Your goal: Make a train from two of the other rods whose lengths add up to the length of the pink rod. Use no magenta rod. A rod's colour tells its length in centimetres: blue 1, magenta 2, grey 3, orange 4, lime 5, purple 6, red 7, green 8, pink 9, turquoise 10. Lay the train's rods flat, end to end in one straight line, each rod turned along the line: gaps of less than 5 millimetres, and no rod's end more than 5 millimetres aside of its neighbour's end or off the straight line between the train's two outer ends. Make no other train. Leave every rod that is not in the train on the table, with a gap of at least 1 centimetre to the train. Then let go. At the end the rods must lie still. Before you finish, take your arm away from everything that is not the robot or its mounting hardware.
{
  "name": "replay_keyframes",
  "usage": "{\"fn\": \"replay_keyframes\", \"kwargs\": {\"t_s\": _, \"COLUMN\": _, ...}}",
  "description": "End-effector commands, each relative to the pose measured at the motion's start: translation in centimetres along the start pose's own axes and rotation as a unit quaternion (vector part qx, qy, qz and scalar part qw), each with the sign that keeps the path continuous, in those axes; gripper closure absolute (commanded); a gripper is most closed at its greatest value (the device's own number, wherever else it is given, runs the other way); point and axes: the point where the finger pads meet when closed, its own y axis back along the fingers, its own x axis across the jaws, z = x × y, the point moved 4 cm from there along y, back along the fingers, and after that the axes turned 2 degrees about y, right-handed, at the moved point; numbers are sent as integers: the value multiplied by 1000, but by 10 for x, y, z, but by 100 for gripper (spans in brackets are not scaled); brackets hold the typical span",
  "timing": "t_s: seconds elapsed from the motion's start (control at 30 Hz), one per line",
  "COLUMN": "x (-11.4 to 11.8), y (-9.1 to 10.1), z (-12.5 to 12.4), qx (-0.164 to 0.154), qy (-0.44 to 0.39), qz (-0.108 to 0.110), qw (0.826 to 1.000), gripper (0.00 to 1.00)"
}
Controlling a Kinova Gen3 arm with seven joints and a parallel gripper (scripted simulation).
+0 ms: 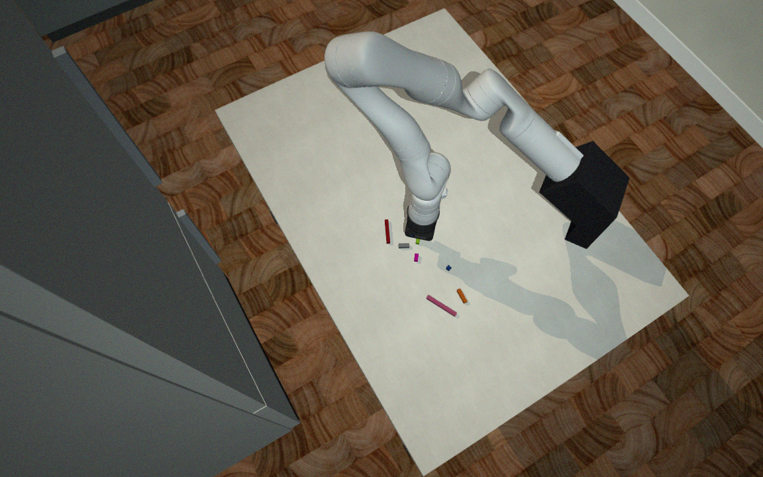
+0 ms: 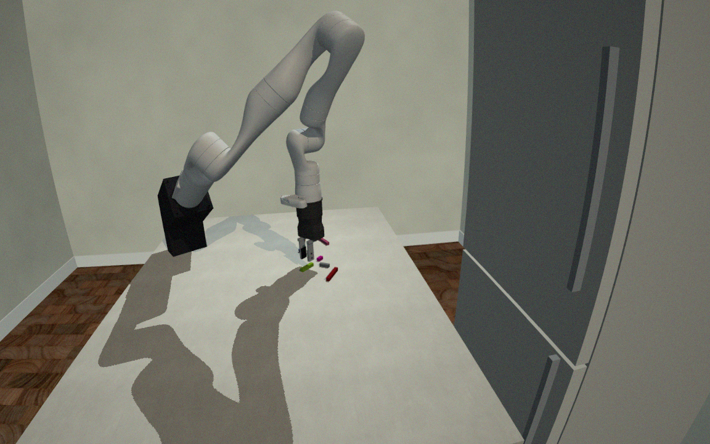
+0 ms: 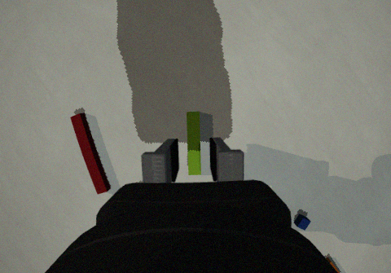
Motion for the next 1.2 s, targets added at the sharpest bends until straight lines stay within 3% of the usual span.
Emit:
{"fn": "replay_keyframes", "kwargs": {"t_s": 0.0, "x": 0, "y": -5, "z": -3, "qx": 5, "qy": 0, "qz": 0, "qw": 1000, "gripper": 46}}
{"fn": "replay_keyframes", "kwargs": {"t_s": 1.17, "x": 0, "y": -12, "z": -3, "qx": 5, "qy": 0, "qz": 0, "qw": 1000, "gripper": 46}}
